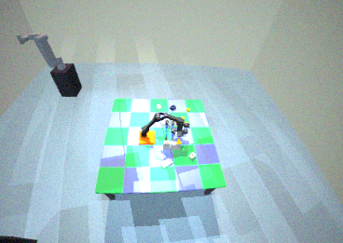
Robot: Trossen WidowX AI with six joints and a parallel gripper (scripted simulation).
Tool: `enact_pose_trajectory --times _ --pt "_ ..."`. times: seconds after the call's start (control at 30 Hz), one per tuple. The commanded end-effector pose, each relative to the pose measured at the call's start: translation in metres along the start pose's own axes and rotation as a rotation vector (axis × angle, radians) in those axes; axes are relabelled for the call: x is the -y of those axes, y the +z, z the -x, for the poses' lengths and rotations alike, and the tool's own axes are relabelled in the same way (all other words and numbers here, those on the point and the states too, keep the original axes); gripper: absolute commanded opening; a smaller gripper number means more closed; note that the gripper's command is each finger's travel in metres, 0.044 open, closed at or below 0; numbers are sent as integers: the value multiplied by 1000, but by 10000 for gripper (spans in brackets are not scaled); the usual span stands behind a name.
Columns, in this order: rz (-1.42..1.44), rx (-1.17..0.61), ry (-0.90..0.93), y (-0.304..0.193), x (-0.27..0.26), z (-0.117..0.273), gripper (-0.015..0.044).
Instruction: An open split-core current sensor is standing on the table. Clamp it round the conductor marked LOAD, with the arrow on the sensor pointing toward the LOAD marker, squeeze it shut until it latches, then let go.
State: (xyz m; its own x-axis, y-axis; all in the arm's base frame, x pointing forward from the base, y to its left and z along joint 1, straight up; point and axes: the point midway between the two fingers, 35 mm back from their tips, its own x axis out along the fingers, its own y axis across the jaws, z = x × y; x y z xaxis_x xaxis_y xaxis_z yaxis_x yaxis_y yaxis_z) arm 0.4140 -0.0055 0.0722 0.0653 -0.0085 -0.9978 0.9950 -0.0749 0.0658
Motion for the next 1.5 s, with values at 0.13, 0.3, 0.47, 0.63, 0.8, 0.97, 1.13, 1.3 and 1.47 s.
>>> enact_pose_trajectory --times 0.13,0.3,0.47,0.63,0.8,0.97,1.13,1.3,1.47 --pt "0 0 1 0 0 1 347" --pt "0 0 1 0 0 1 313" --pt "0 0 1 0 0 1 260" --pt "0 0 1 0 0 1 129" --pt "0 0 1 0 0 1 0" --pt "0 0 1 0 0 1 0" --pt "0 0 1 0 0 1 0" --pt "0 0 1 0 0 1 0" --pt "0 0 1 0 0 1 0"
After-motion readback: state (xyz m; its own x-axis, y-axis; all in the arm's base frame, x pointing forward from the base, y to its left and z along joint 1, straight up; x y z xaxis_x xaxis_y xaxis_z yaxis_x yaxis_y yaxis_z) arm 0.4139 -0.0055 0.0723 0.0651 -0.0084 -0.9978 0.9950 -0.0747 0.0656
